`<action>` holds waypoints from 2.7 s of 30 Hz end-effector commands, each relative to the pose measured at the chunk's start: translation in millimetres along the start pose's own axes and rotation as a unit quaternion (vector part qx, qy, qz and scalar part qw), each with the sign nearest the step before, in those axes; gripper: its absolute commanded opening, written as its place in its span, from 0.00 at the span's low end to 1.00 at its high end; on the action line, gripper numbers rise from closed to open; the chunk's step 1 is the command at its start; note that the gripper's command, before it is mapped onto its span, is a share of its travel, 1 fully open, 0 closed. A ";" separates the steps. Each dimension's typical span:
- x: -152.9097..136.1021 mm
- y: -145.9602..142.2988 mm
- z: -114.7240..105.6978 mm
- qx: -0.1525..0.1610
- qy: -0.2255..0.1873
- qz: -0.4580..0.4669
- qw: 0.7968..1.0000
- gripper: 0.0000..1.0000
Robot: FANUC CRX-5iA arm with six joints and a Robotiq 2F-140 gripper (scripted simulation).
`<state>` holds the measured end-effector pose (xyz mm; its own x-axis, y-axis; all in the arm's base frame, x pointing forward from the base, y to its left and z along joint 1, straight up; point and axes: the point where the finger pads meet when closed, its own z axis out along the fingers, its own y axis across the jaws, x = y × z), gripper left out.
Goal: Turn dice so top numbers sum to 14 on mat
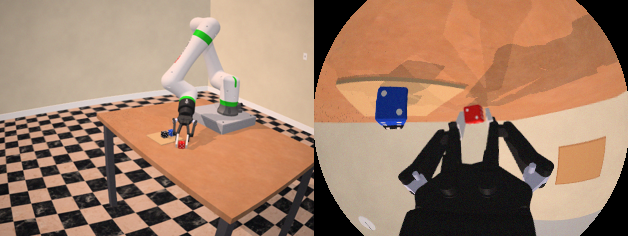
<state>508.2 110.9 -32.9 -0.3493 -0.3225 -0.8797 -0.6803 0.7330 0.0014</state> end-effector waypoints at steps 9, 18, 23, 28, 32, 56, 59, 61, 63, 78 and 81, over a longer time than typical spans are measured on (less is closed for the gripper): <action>-0.1 -0.1 0.0 0.000 0.000 0.000 1.000 0.28; -0.1 -0.1 0.0 0.000 0.000 0.000 1.000 0.28; -0.1 -0.1 0.0 0.000 0.000 0.000 1.000 0.28; -0.1 -0.1 0.0 0.000 0.000 0.000 1.000 0.28; -0.1 -0.1 0.0 0.000 0.000 0.000 1.000 0.28; -0.1 -0.1 -50.0 0.000 0.000 0.000 1.000 0.28; -0.4 -0.1 -50.1 0.000 0.000 0.000 1.000 0.28; -1.9 -0.1 -50.9 0.000 0.000 0.000 1.000 0.28; -3.4 -0.1 -51.7 0.000 0.000 0.000 1.000 0.28; -49.5 -0.1 -76.2 0.000 0.000 0.000 1.000 0.28; -51.1 -0.1 -77.1 0.000 0.000 0.000 1.000 0.28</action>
<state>476.6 81.2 44.5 -0.3466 -0.3209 -0.8814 -0.6799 0.7333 0.0003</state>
